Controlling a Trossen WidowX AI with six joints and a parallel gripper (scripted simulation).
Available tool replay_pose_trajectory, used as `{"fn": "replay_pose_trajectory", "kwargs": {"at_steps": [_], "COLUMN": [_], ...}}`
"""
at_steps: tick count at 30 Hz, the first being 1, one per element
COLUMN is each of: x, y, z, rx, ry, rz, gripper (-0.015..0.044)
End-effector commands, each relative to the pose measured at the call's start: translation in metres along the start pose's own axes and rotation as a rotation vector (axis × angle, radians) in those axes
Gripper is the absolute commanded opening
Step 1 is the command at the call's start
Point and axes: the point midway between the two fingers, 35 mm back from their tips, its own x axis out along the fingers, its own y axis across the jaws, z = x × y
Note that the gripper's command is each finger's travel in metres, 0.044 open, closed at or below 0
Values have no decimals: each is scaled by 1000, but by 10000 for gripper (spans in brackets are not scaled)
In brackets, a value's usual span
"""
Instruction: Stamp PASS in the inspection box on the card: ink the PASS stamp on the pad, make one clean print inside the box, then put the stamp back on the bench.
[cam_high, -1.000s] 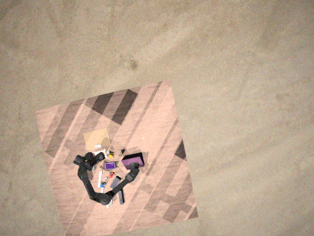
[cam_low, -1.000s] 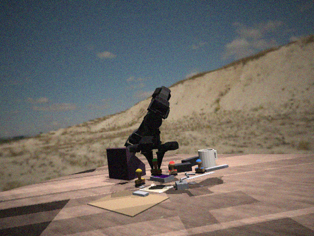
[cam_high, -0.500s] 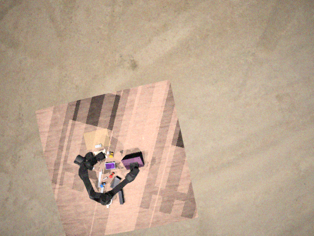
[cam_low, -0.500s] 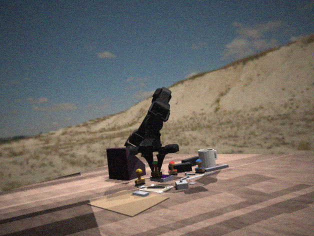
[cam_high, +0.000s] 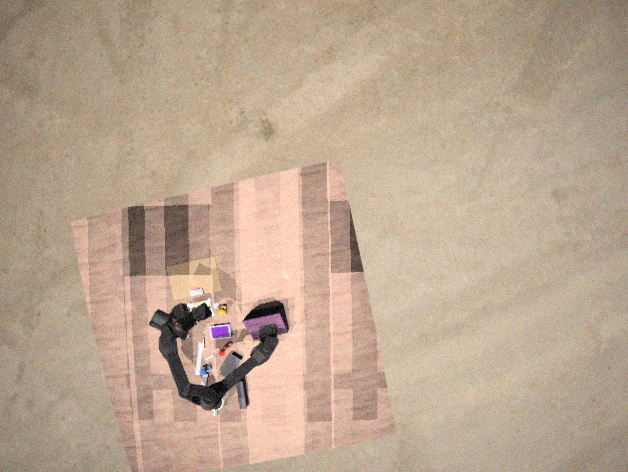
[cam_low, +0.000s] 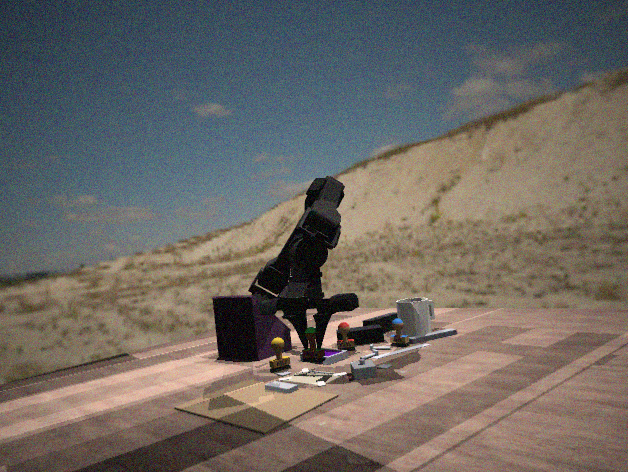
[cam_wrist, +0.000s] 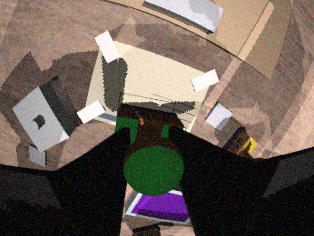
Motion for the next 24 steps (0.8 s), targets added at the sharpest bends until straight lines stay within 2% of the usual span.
{"fn": "replay_pose_trajectory", "kwargs": {"at_steps": [1, 24], "x": [3, 18], "y": [0, 0], "z": [0, -1], "rx": [4, 4], "ry": [2, 1], "rz": [2, 2], "gripper": [0, 0]}}
